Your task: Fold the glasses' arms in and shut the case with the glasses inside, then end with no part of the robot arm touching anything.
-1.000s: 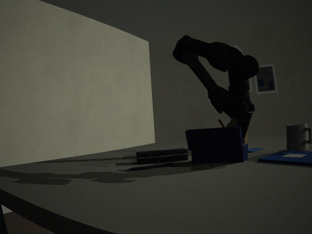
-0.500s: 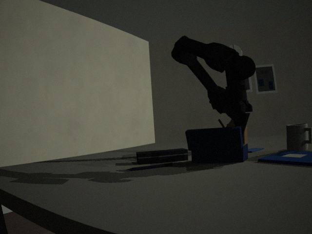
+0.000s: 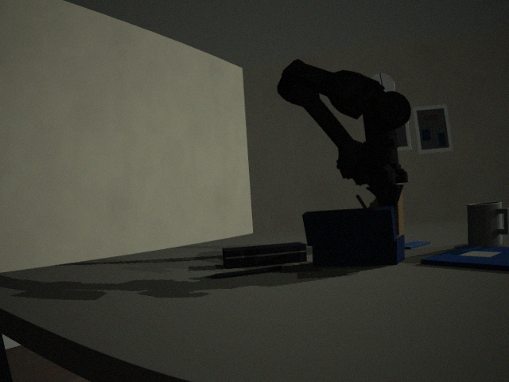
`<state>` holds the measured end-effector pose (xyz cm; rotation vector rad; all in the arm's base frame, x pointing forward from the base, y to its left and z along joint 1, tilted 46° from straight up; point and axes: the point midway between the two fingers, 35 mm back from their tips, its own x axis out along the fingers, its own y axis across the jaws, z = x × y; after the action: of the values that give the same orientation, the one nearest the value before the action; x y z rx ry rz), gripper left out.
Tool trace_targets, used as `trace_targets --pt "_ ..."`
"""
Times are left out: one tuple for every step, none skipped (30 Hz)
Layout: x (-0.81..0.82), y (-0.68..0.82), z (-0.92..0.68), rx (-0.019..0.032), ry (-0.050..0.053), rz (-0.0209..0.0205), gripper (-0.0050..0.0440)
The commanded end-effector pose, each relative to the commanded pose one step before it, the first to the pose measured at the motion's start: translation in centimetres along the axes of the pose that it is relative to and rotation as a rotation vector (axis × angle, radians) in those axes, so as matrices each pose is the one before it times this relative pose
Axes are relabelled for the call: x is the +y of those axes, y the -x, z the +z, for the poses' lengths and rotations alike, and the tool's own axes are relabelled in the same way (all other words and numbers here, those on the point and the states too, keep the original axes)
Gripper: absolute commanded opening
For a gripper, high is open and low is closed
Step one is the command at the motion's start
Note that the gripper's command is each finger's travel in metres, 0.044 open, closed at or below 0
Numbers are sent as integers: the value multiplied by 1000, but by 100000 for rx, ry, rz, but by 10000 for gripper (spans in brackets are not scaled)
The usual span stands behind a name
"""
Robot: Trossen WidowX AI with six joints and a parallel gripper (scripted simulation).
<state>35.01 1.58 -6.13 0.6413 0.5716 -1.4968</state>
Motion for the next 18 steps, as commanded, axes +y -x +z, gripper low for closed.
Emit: trace_targets --pt "39 197 516 -18 -394 649 0" --pt "-5 0 66 0 0 0 0" --pt "-5 0 66 0 0 0 0" --pt "-5 0 66 0 0 0 0" --pt "-5 0 66 0 0 0 0" --pt "-5 0 66 0 0 0 0" --pt "-5 0 66 0 0 0 0" --pt "-5 0 66 0 0 0 0" --pt "-5 0 66 0 0 0 0" --pt "0 0 0 0 0 0 0" --pt "0 0 0 0 0 0 0" --pt "-5 0 66 0 0 0 0" --pt "-5 0 66 0 0 0 0" --pt "-5 0 66 0 0 0 0" --pt "-5 0 66 0 0 0 0" --pt "-5 0 66 0 0 0 0" --pt "-5 0 66 0 0 0 0" --pt "-5 0 66 0 0 0 0"
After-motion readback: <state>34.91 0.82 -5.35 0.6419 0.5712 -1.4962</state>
